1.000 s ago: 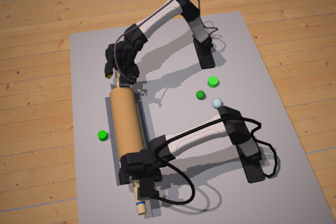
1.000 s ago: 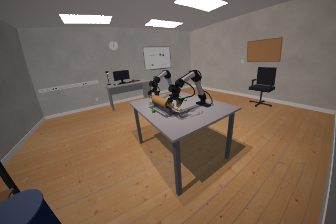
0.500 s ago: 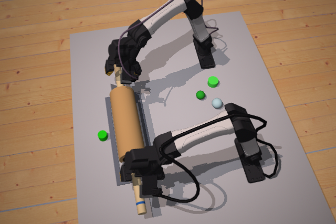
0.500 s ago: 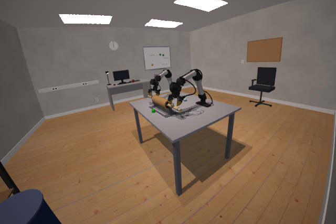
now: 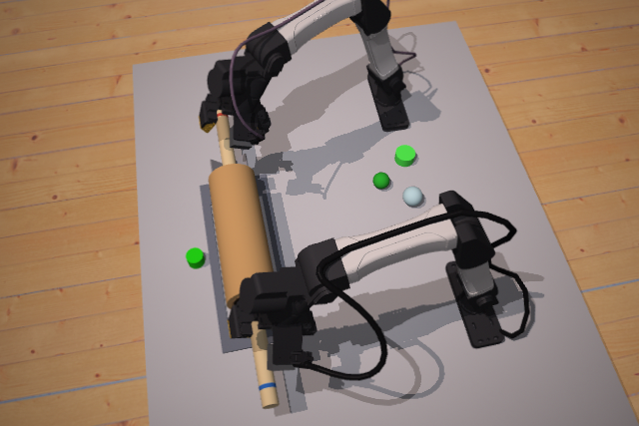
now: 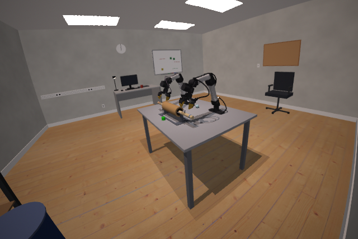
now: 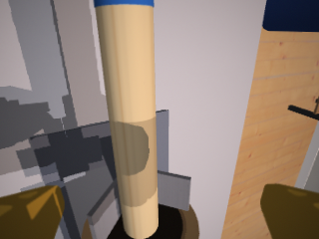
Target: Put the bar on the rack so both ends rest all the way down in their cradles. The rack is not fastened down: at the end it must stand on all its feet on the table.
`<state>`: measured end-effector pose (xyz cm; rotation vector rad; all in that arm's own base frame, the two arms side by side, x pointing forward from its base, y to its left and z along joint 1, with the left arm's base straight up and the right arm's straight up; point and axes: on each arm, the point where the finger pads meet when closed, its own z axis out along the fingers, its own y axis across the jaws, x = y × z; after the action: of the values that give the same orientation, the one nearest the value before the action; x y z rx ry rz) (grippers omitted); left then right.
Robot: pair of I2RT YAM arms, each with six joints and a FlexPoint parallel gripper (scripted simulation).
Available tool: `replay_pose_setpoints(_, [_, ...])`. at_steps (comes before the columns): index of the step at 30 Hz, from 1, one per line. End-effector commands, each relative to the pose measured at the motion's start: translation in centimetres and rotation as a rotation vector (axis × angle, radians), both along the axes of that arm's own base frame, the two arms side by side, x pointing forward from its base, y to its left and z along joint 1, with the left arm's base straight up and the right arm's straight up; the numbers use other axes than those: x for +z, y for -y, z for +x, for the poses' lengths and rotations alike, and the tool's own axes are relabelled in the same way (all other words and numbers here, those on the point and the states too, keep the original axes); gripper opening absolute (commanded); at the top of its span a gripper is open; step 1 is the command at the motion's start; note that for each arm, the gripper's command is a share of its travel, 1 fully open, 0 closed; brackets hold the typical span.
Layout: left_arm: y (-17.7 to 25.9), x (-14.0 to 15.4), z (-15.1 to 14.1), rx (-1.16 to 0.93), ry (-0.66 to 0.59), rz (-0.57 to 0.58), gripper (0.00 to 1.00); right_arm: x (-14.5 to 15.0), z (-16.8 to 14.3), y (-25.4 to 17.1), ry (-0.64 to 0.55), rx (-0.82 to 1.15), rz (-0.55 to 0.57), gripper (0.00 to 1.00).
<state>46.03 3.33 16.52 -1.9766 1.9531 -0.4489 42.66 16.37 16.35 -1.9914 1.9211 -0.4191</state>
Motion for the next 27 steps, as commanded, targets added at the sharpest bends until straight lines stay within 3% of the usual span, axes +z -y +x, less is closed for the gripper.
replay_pose_setpoints(1, [0.0,1.6,-1.3,0.004,-0.027,-0.002,1.0,2.1,-1.1,0.1,-0.014,-0.003,-0.002,1.0])
replay_pose_setpoints(4, [0.1,-0.3,-0.9,0.011,-0.058,0.001,1.0,-0.3,-1.1,0.0,-0.061,0.007,-0.016,1.0])
replay_pose_setpoints(8, [0.3,-0.7,-1.2,0.006,-0.078,0.0,1.0,-1.1,-1.5,0.3,-0.088,0.007,-0.027,1.0])
replay_pose_setpoints(14, [0.2,0.4,-1.3,-0.05,-0.055,0.031,1.0,1.1,-1.0,-0.1,-0.013,-0.008,0.031,1.0])
replay_pose_setpoints(16, [0.3,1.8,-1.4,-0.12,-0.028,0.069,1.0,1.6,-0.6,-0.1,0.011,-0.03,0.074,1.0])
replay_pose_setpoints(27, [2.3,3.4,-2.0,-0.617,-0.029,0.293,1.0,7.6,-1.4,3.3,0.216,-0.237,0.425,1.0])
